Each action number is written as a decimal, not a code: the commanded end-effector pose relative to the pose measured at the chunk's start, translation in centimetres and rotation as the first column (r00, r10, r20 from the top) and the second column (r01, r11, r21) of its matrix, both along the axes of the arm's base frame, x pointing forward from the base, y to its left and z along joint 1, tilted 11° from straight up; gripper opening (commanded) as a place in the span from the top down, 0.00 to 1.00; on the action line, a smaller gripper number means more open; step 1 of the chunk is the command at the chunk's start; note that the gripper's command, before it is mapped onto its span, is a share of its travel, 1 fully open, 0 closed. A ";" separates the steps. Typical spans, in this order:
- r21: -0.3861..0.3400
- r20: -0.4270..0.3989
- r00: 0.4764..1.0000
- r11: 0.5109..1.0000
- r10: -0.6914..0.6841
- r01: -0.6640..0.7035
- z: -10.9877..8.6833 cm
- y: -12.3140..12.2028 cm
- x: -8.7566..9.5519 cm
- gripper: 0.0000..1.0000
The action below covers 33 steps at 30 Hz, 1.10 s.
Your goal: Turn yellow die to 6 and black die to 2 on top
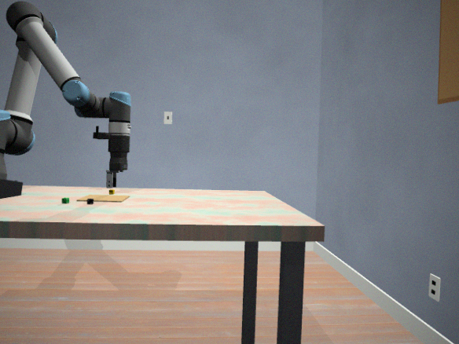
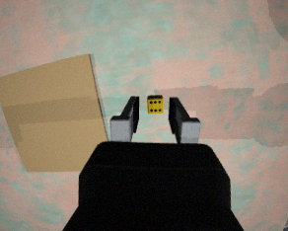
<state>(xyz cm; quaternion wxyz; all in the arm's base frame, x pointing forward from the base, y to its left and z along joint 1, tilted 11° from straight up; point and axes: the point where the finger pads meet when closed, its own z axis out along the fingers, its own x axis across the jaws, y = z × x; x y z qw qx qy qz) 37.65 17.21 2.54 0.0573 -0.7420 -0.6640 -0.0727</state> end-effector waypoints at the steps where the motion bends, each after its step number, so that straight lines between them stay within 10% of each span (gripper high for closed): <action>1: 0.000 0.000 1.000 1.000 0.000 0.000 0.0 0.0 0.0 0.36; 33: 0.000 0.000 1.000 1.000 0.000 0.000 -1.4 0.3 0.1 0.36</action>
